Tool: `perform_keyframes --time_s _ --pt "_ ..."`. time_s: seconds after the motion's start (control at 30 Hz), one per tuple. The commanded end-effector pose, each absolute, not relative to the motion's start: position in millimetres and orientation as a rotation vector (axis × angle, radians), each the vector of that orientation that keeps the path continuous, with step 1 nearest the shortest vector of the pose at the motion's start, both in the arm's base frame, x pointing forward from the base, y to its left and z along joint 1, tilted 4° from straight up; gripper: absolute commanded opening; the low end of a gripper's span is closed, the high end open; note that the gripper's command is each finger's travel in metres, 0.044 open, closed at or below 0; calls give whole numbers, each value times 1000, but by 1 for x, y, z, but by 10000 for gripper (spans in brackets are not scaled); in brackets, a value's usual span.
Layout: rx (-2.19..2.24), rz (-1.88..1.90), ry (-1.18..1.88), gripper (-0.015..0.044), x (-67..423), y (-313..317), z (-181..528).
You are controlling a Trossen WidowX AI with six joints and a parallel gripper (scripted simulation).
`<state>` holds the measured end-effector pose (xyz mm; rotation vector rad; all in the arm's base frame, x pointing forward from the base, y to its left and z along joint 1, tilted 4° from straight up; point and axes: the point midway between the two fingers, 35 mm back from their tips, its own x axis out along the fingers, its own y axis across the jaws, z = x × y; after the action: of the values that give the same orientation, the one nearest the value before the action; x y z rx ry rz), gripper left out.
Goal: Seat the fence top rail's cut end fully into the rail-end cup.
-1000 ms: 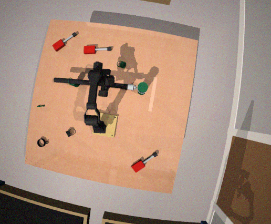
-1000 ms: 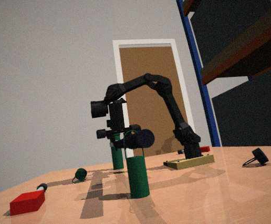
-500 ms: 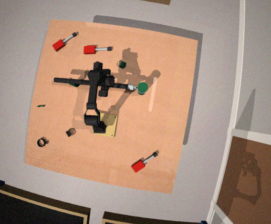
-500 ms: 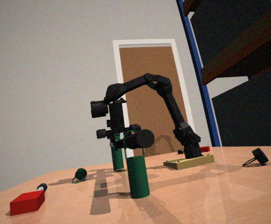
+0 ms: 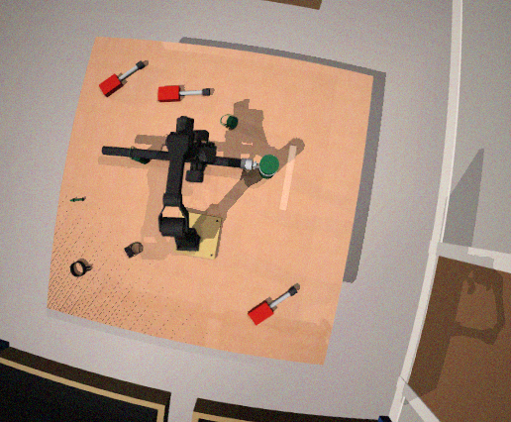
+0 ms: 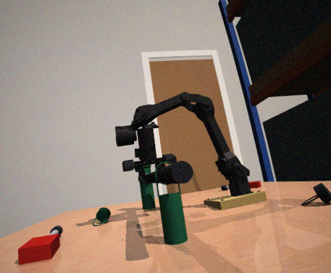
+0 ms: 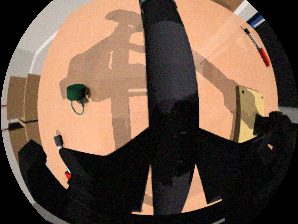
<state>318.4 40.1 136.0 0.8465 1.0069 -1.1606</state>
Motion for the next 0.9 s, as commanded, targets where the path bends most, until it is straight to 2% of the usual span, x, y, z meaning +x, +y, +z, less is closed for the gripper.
perform_keyframes --time_s 0.0,0.87 --pt "841 -1161 994 0 319 38 140" --pt "840 -1161 993 0 319 37 142"
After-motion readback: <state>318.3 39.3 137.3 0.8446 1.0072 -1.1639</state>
